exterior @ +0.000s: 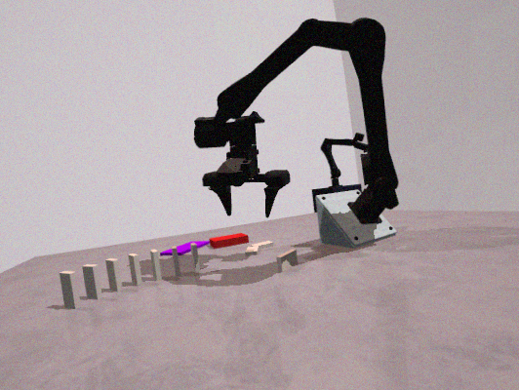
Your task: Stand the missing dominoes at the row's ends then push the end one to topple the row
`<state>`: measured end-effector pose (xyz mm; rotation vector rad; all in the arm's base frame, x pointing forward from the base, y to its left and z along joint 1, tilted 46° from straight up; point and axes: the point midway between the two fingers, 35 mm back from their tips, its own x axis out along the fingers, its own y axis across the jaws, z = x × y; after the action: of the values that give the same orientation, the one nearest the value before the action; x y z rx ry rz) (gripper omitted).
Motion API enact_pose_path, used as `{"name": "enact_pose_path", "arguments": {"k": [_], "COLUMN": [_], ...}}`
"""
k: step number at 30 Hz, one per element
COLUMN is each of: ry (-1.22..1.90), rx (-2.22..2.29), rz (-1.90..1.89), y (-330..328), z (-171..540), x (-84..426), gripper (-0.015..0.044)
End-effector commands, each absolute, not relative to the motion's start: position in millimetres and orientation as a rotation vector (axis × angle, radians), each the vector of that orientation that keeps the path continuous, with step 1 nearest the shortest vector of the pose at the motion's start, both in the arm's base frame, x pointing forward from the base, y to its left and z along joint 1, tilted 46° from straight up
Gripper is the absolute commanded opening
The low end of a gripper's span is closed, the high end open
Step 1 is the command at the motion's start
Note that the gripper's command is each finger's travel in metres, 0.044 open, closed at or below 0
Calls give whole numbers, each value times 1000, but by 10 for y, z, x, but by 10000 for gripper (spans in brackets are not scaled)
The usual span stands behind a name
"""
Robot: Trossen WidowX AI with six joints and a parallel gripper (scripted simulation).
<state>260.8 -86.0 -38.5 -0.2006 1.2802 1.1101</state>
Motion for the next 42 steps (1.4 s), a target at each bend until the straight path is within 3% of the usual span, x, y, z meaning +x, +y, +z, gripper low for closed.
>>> {"name": "enact_pose_path", "arguments": {"k": [1, 39, 42], "ry": [985, 981, 981], "rx": [-246, -243, -243], "rz": [1357, 1359, 1359], "y": [-779, -189, -189], "z": [-336, -877, -877], "x": [2684, 2597, 2597], "gripper": [440, 440, 361]}}
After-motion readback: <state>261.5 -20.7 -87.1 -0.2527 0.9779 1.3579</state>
